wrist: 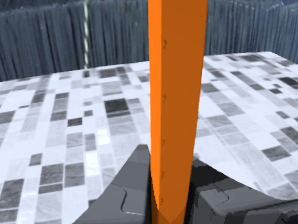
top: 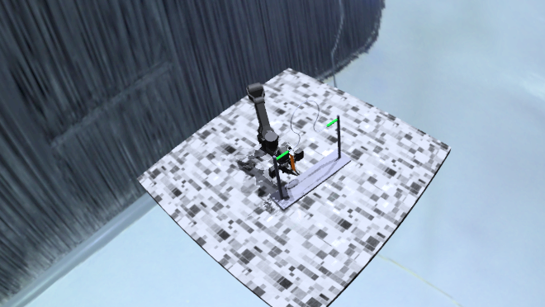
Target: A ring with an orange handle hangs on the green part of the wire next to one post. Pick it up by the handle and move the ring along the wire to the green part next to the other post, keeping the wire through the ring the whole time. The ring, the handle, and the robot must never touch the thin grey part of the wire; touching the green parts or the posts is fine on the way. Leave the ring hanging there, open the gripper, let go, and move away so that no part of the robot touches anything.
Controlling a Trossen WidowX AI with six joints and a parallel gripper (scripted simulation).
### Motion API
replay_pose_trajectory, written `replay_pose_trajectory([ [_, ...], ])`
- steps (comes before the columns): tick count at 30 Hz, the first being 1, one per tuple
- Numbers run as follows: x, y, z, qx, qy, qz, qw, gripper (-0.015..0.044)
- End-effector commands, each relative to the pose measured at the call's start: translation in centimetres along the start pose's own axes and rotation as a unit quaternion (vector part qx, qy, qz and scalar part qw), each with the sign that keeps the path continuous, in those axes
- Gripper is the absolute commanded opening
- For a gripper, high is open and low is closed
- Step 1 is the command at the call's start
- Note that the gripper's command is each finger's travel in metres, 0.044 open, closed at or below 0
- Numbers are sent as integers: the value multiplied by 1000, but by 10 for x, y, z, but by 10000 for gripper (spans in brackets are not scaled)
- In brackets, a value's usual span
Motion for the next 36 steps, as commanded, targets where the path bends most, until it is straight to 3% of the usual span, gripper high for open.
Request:
replay_pose_trajectory([
  [1,0,0,5,-1,8,1,1000,-150],
  [16,4,-1,34,9,68,1,998,-150],
  [36,30,-7,95,44,247,12,968,-150],
])
Point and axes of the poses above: the point midway between the two fingers, 35 mm back from their tips, its own y axis out along the fingers, its own z axis across the jaws, x = y × z, the point moved 1 cm from there along -y, back along the fingers, and after that the axes turned 5 degrees about -y, right-handed, at the moved point
